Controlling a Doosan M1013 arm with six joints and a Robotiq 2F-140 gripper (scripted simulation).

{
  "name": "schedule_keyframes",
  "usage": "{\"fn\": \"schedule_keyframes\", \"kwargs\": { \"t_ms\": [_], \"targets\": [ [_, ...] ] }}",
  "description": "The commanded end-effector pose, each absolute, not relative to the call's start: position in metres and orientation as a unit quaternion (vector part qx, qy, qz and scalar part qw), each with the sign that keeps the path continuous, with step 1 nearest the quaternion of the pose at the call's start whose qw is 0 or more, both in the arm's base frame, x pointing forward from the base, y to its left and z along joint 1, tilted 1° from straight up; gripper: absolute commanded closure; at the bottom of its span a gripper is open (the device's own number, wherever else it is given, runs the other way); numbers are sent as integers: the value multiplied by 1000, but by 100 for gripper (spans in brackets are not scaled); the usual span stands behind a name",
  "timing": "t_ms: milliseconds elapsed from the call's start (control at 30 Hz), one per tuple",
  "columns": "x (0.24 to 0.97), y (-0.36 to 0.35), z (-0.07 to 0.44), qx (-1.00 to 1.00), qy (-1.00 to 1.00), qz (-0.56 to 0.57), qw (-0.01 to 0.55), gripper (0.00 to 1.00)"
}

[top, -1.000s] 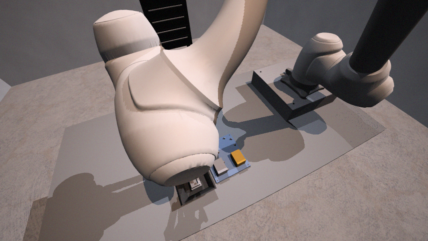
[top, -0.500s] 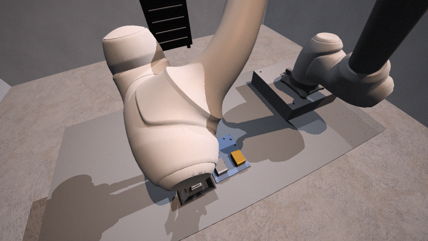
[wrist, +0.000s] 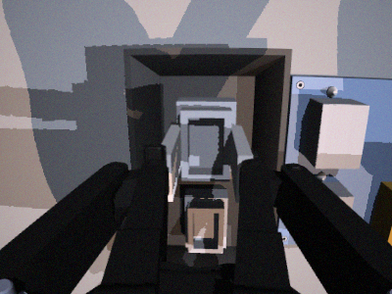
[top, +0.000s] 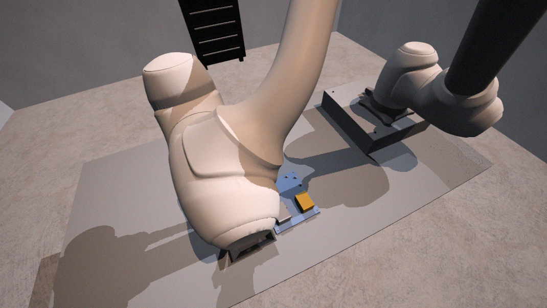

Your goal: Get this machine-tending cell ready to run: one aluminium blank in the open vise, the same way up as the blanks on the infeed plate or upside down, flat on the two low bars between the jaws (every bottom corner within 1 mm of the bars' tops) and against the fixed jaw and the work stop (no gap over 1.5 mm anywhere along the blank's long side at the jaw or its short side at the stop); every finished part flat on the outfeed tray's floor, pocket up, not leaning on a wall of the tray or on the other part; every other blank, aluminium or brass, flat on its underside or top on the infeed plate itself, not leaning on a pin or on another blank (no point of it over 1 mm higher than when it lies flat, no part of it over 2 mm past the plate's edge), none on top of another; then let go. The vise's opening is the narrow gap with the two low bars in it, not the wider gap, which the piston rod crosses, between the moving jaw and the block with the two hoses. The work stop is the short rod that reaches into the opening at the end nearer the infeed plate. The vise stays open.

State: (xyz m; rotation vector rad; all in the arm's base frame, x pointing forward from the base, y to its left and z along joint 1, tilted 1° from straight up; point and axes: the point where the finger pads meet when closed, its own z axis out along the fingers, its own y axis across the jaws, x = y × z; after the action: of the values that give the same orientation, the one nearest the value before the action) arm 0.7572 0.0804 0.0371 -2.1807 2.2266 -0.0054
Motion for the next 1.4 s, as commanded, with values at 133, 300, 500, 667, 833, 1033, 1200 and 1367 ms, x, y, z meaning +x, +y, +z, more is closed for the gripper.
{"fn": "schedule_keyframes", "kwargs": {
  "t_ms": [133, 300, 500, 667, 833, 1033, 1200, 1367],
  "targets": [
    [757, 81, 29, -700, 714, -2, 13, 100],
    [758, 81, 20, -700, 714, -2, 13, 100],
    [758, 81, 12, -700, 714, -2, 13, 100],
    [758, 81, 8, -700, 714, -2, 13, 100],
    [758, 81, 4, -700, 714, -2, 13, 100],
    [758, 81, 1, -700, 714, -2, 13, 100],
    [758, 81, 0, -700, 714, -2, 13, 100],
    [758, 81, -1, -700, 714, -2, 13, 100]
  ]
}}
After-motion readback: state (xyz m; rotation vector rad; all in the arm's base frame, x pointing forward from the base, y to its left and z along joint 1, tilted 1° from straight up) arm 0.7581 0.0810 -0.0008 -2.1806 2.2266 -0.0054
